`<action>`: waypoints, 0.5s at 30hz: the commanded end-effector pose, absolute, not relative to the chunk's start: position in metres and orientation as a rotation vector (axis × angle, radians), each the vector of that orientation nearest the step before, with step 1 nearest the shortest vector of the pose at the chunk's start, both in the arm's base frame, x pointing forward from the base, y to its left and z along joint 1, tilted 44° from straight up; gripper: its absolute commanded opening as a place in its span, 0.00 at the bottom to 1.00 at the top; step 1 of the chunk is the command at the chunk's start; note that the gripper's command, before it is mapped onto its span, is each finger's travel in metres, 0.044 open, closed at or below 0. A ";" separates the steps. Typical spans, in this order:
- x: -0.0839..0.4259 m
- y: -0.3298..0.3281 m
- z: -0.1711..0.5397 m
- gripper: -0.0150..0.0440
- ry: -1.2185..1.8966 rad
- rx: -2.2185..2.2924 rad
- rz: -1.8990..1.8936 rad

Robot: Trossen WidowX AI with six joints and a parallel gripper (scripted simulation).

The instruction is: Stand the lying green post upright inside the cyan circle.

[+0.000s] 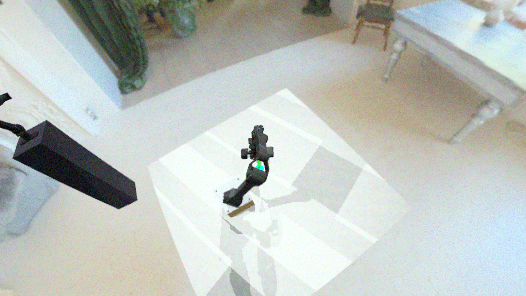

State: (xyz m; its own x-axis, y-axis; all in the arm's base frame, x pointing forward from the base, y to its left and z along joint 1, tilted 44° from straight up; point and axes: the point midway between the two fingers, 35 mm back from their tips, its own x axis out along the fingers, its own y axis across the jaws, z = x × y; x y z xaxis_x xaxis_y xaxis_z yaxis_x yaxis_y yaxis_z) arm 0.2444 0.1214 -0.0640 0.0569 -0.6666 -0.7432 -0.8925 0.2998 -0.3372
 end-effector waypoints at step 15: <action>0.232 0.132 -0.080 0.29 1.692 -1.534 0.481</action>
